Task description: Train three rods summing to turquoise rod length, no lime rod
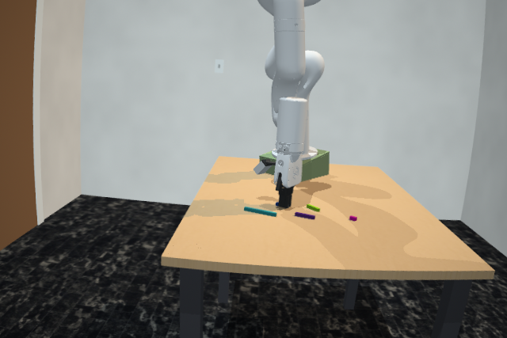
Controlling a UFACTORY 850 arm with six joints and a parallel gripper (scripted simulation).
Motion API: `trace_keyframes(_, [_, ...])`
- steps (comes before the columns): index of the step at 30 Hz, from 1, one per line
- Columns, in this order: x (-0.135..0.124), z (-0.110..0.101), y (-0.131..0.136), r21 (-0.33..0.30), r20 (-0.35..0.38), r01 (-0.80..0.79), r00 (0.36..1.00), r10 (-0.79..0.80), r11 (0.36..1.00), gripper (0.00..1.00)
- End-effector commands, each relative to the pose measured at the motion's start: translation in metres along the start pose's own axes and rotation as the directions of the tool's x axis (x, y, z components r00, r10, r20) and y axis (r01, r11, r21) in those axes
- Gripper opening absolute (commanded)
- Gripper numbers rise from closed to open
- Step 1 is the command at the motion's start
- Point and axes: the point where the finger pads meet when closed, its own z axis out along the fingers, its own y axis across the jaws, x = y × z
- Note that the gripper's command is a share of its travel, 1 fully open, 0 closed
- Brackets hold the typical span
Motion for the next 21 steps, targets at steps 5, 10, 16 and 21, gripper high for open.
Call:
trace_keyframes(5, [-0.0003, -0.0004, -0.0006, 0.002, 0.002, 0.000, 1.000, 0.000, 1.000, 0.04])
trace_keyframes(10, [-0.0003, -0.0004, -0.0006, 0.002, 0.002, 0.000, 1.000, 0.000, 1.000, 0.04])
trace_keyframes(16, [-0.0003, -0.0004, -0.0006, 0.002, 0.002, 0.000, 1.000, 0.000, 1.000, 0.08])
trace_keyframes(21, [-0.0003, -0.0004, -0.0006, 0.002, 0.002, 0.000, 1.000, 0.000, 1.000, 0.12])
